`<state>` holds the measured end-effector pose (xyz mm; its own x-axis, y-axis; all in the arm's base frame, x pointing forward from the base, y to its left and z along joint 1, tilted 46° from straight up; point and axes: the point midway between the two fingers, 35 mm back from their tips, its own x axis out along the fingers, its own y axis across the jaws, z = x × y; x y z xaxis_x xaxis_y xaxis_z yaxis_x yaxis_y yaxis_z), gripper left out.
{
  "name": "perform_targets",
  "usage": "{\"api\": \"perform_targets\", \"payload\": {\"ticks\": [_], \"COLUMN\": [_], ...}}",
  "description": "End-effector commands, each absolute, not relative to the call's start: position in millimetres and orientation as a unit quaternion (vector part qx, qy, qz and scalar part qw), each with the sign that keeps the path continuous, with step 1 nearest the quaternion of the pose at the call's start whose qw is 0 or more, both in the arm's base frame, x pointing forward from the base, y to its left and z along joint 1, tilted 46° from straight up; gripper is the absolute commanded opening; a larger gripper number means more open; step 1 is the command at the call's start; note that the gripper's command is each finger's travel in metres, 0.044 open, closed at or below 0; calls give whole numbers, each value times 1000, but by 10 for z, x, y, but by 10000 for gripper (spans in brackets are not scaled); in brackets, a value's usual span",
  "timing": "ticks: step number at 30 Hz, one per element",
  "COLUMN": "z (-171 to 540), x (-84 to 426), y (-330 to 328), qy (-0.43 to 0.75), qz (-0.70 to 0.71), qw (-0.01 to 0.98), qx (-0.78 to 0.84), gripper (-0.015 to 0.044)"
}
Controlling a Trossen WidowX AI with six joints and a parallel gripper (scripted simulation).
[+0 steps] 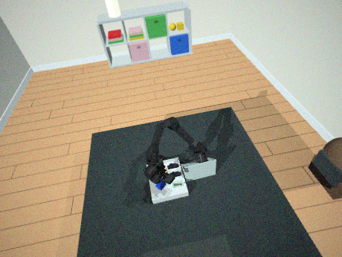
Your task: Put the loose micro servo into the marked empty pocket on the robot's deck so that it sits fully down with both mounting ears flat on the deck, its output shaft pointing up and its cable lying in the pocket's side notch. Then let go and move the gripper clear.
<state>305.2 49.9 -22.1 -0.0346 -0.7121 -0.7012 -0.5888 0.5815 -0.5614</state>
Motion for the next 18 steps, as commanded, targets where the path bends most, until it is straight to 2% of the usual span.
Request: {"api": "perform_targets", "payload": {"ticks": [1,18], "z": [-226,-226], "x": [3049,3049], "y": [510,510], "qy": [711,653], "qz": [-110,-304], "qw": [559,651], "qx": [-412,-240], "gripper": [0,0]}}
